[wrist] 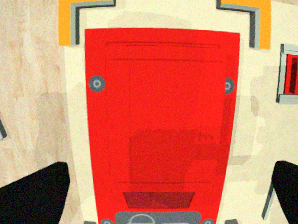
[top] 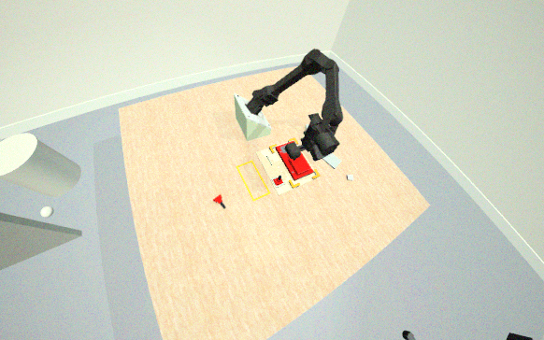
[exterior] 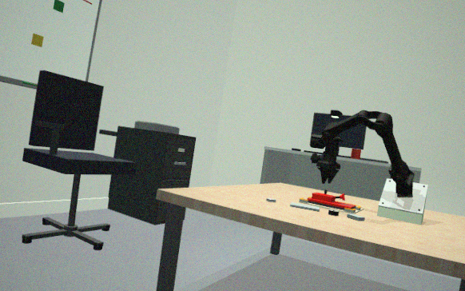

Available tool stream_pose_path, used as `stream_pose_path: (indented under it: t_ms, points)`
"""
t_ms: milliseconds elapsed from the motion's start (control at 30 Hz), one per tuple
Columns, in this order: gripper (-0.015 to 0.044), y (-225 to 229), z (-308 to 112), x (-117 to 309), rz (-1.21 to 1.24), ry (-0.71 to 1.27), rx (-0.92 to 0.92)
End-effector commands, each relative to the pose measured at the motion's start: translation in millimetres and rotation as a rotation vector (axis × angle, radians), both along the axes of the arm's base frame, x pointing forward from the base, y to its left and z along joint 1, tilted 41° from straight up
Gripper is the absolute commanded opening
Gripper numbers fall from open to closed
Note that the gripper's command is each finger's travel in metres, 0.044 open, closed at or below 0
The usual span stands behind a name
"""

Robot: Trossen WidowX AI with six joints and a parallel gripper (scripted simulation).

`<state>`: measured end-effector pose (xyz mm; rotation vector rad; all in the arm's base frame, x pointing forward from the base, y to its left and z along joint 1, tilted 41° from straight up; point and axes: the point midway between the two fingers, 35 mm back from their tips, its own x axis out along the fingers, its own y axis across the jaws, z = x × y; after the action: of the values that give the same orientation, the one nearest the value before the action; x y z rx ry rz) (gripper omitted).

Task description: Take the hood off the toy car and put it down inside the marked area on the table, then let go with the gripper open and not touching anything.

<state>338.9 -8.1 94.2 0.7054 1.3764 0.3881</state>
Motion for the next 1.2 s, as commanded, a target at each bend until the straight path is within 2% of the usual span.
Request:
stream_pose_path:
  t_ms: [0,1167]
  points:
    - [0.044,2.7,-3.4,0.0,0.004,0.004,-0.002]
    - [0.044,16.7,-19.9,5.3,0.004,0.004,-0.002]
